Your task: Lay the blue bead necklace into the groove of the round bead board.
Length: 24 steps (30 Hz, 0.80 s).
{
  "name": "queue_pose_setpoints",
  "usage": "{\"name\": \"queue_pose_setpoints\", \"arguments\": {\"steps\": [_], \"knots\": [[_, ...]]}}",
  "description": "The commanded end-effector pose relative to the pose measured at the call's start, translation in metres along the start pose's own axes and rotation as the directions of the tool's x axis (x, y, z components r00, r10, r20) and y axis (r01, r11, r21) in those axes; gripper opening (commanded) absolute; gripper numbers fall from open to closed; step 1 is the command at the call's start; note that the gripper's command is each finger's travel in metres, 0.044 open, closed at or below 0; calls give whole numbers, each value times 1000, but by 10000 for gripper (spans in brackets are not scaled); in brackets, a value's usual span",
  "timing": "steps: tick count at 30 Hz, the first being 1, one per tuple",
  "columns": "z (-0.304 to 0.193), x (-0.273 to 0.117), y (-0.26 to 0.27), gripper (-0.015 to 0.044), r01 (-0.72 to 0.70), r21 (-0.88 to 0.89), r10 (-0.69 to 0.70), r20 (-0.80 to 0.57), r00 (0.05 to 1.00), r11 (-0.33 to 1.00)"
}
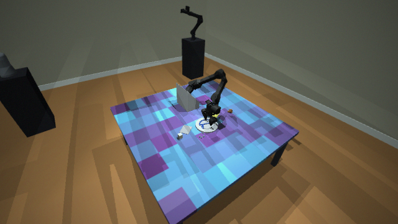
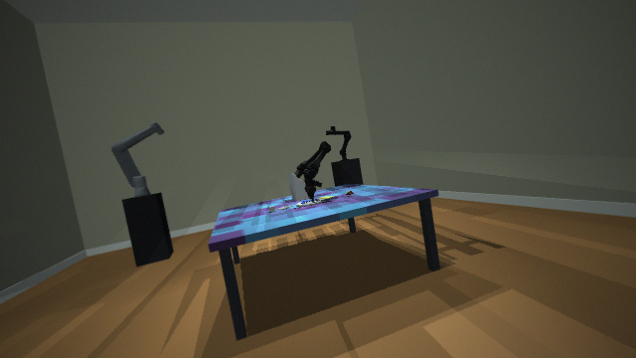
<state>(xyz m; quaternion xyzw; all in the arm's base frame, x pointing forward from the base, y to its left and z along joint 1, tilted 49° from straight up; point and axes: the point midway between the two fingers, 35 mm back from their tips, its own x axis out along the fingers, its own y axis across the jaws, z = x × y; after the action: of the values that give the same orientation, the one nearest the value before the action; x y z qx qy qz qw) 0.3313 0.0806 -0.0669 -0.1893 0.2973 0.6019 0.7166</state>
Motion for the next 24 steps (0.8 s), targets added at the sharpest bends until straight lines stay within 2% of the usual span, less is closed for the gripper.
{"name": "queue_pose_setpoints", "arguments": {"steps": [1, 9, 11, 14, 19, 21, 24], "knots": [[1, 0, 0, 440, -2, -4, 2, 5, 1000, 1000], [1, 0, 0, 440, -2, -4, 2, 5, 1000, 1000], [-4, -2, 1, 387, -2, 56, 2, 3, 1000, 998], [-25, -11, 2, 309, 0, 312, 0, -3, 1000, 950], [-59, -27, 10, 178, 1, 703, 1, -2, 1000, 711], [-67, -31, 12, 125, -1, 784, 1, 0, 1000, 621], [-68, -32, 13, 120, -1, 793, 1, 1, 1000, 609]]}}
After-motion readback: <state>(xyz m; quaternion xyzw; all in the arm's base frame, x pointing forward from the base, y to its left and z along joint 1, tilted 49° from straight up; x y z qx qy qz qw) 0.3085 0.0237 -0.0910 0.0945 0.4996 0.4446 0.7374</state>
